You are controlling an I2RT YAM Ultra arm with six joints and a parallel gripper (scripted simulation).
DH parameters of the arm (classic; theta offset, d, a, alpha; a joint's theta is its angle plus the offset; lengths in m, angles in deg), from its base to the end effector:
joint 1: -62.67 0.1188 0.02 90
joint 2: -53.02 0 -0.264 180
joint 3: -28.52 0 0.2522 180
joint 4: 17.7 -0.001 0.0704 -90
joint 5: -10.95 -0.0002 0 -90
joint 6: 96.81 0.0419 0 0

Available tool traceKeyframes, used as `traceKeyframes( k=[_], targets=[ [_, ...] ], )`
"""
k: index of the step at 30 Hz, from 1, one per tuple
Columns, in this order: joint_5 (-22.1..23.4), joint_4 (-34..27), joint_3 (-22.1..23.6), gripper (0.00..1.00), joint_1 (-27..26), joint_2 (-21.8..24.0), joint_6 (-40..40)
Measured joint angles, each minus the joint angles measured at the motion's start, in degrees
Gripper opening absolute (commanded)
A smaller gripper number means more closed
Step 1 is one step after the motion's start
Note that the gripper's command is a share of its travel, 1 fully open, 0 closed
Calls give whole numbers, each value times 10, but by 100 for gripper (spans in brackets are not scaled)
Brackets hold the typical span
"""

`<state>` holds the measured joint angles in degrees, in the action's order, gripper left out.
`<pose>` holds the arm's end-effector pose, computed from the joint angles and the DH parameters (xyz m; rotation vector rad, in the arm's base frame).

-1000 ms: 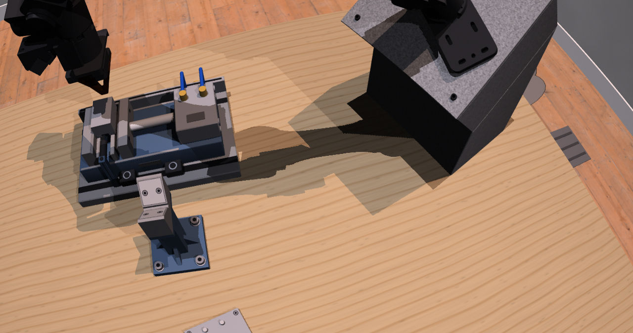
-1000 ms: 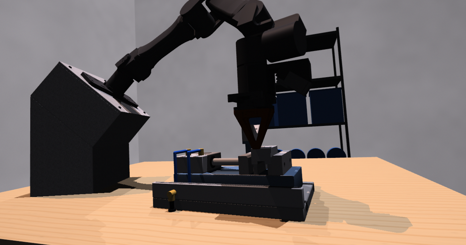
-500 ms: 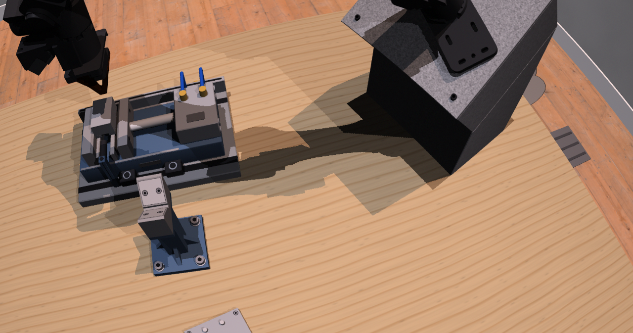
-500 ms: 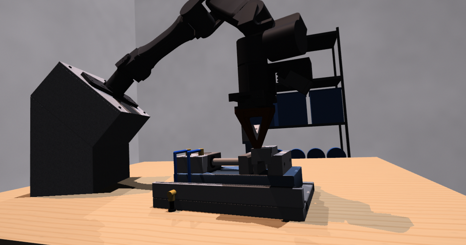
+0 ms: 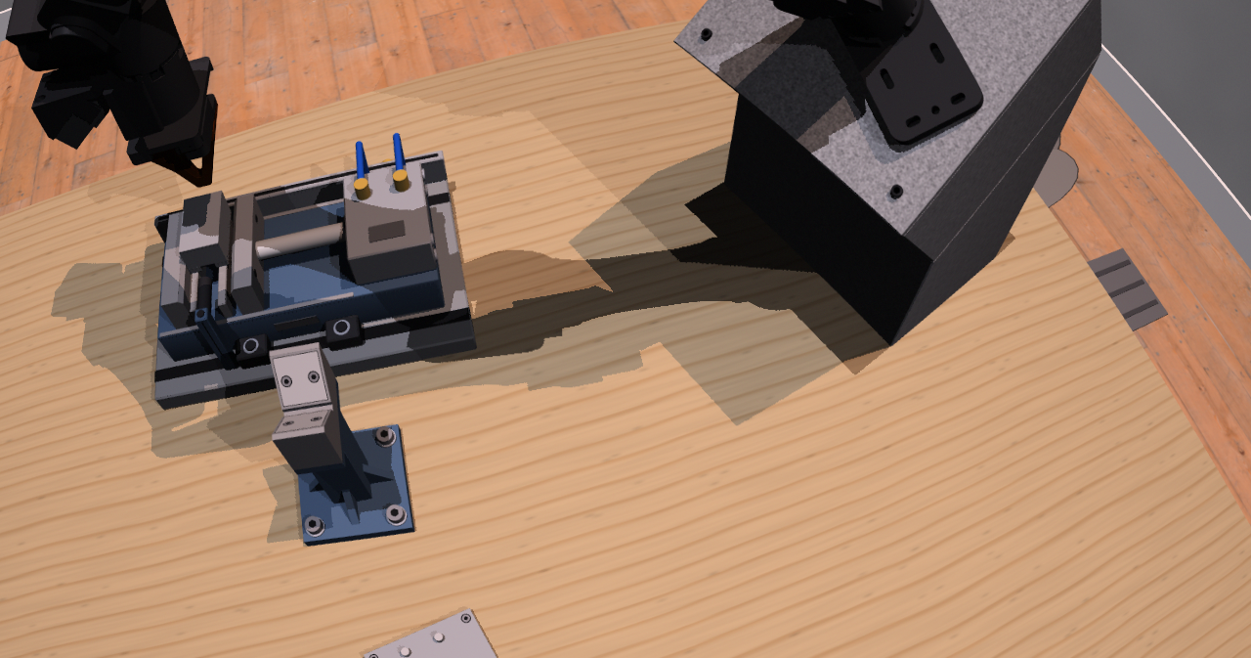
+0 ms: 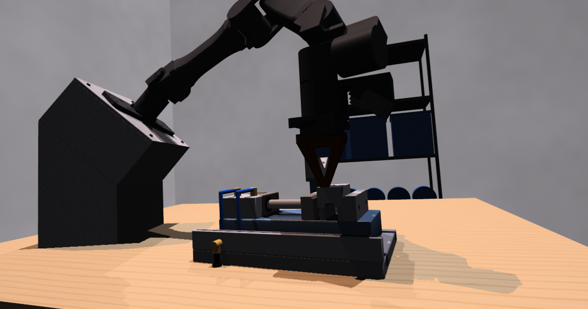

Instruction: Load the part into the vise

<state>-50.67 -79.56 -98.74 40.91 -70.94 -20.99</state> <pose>0.4489 -0.1567 0.2607 -0.0120 2.4558 0.3765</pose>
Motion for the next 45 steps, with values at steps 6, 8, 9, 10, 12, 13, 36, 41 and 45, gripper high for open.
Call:
traceKeyframes(
  k=[6, 8, 9, 10, 12, 13, 36, 41, 45],
  targets=[
    [0, 0, 0, 0, 0, 0, 0],
    [0, 0, 0, 0, 0, 0, 0],
    [0, 0, 0, 0, 0, 0, 0],
    [0, 0, 0, 0, 0, 0, 0],
    [0, 0, 0, 0, 0, 0, 0],
    [0, -1, 0, 0, 0, 0, 0],
    [0, -5, -10, 0, 0, -4, 0],
    [0, -5, -10, 0, 0, -4, 0],
    [0, -5, -10, 0, 0, -4, 0]
  ],
)
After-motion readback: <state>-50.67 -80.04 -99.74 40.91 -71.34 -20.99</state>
